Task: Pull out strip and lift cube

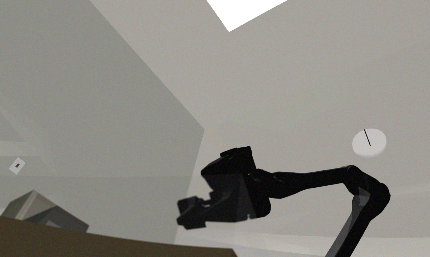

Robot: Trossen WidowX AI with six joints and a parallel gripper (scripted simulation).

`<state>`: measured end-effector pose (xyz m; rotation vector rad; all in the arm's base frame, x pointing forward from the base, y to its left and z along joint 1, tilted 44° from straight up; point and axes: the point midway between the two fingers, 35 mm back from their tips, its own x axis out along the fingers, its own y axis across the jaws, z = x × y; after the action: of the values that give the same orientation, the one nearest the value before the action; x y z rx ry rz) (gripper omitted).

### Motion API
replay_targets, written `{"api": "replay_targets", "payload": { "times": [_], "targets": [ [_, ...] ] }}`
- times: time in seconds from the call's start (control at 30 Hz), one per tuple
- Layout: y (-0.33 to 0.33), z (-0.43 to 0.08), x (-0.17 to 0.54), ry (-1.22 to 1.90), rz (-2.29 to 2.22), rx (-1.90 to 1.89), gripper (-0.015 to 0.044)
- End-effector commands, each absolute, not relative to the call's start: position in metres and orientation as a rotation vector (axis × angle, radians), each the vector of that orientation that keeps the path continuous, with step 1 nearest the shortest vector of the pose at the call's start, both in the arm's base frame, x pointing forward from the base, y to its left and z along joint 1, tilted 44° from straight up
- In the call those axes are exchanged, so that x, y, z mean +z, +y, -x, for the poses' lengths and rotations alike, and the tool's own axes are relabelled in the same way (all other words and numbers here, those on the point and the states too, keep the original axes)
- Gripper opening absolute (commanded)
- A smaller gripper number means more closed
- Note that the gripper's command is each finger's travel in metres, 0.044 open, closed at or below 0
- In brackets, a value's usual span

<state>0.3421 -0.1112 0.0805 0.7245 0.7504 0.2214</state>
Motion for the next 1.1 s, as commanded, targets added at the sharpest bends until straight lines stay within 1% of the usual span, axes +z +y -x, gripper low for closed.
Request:
{"api": "replay_targets", "payload": {
  "times": [0.0, 0.2, 0.23, 0.5, 0.8, 1.07],
  "targets": [
    [-0.118, -0.362, 0.071, 0.826, -0.673, 0.252, 0.0164],
    [-0.123, -0.394, 0.045, 0.975, -0.570, 0.350, 0.0006],
    [-0.123, -0.398, 0.040, 0.999, -0.552, 0.370, 0.0000],
    [-0.117, -0.424, -0.004, 1.180, -0.426, 0.554, 0.0000],
    [-0.099, -0.429, -0.053, 1.349, -0.317, 0.813, 0.0000],
    [-0.095, -0.428, -0.060, 1.359, -0.311, 0.835, 0.0000]
  ]
}}
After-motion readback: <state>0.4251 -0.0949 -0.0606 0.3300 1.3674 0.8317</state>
